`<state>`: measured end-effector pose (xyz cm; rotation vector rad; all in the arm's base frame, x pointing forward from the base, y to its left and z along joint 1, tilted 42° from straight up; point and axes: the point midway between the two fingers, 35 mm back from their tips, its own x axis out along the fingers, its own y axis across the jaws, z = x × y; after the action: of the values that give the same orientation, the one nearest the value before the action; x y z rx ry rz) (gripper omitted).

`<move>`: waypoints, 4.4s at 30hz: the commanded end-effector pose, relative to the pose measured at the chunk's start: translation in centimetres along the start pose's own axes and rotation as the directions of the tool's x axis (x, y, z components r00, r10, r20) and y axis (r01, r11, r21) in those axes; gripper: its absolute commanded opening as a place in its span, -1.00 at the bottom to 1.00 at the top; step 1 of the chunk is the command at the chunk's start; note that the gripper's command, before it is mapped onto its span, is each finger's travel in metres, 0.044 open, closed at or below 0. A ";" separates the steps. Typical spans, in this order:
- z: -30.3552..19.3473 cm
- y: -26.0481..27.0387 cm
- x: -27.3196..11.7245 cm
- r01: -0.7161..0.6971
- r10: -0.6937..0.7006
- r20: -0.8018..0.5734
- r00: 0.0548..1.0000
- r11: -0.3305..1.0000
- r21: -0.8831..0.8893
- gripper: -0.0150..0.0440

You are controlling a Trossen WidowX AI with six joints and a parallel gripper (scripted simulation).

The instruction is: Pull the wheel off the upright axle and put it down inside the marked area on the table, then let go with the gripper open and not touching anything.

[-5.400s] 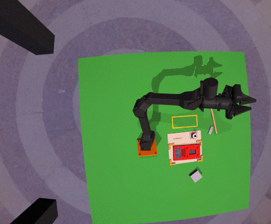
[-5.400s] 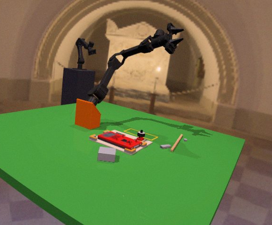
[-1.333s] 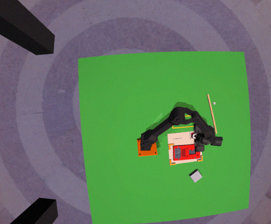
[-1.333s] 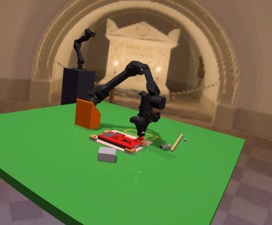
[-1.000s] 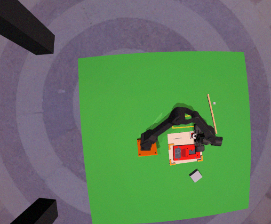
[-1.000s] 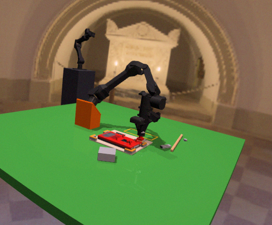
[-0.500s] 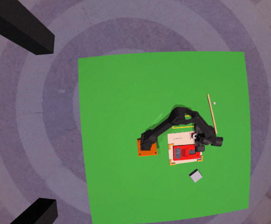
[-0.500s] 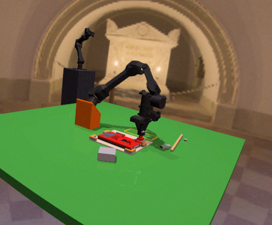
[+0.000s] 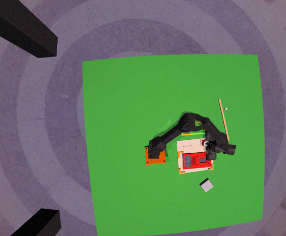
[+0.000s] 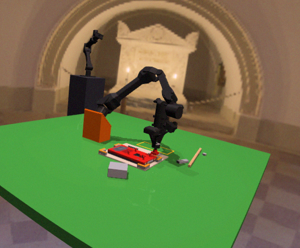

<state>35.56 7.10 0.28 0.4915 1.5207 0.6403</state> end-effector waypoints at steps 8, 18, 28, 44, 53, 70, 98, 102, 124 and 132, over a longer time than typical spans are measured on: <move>0.1 -0.1 -0.7 0.003 -0.003 0.004 1.000 1.000 -0.001 -0.49; 0.1 -0.1 -1.1 0.002 -0.002 0.004 1.000 1.000 0.000 -0.49; 0.0 -0.1 -1.4 0.002 -0.002 0.004 1.000 1.000 0.001 -0.49; 0.0 -0.1 -1.9 0.001 -0.001 0.004 1.000 1.000 0.002 -0.49; 0.0 -0.1 -2.2 0.000 0.000 0.004 1.000 1.000 0.003 -0.49; -0.3 -0.2 -5.1 -0.006 0.006 0.002 1.000 1.000 0.015 -0.49; -3.7 7.5 -5.7 0.000 0.000 0.002 1.000 1.000 0.007 -0.49; -4.3 8.5 -5.7 0.000 0.000 0.002 1.000 1.000 0.008 -0.49; -5.6 10.3 -3.6 -0.004 0.004 0.001 1.000 1.000 0.005 -0.49; -5.3 10.2 0.4 -0.002 0.002 0.001 1.000 1.000 0.005 -0.49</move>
<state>29.83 13.25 8.42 0.4873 1.5016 0.6407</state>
